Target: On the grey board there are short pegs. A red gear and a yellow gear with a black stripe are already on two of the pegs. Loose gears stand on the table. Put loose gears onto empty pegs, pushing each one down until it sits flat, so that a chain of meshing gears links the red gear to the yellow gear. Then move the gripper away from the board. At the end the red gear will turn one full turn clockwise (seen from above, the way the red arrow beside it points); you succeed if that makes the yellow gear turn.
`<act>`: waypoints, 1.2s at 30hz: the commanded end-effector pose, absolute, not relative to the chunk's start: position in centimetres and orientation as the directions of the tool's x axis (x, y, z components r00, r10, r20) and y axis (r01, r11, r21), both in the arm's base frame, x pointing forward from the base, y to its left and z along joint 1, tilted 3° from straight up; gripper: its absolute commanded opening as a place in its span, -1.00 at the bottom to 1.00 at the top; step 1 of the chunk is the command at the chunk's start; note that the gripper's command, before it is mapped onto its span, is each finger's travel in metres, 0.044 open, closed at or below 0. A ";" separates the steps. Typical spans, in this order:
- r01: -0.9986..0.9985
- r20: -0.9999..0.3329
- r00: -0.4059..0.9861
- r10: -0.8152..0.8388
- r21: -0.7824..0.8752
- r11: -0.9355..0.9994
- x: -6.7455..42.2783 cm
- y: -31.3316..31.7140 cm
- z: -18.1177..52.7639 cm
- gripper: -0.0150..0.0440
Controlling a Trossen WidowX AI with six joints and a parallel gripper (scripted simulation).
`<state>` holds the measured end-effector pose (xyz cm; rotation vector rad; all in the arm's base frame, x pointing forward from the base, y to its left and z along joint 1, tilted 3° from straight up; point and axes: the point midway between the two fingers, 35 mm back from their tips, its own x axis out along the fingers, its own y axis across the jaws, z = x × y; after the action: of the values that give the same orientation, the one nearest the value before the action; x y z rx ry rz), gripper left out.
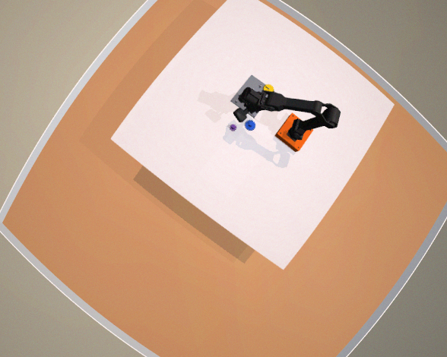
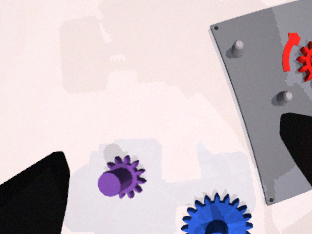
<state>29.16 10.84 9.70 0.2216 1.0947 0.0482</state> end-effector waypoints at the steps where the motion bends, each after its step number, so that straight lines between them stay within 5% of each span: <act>1: 0.153 -0.984 0.170 0.046 0.073 0.986 24.8 11.9 5.6 1.00; 5: 0.181 -0.999 -0.001 -0.043 -0.043 0.983 22.1 11.4 4.0 1.00; 36: 0.181 -0.999 -0.001 -0.043 -0.043 0.983 22.0 11.4 0.0 1.00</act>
<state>22.12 11.52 0.62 0.1113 1.5603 -0.1689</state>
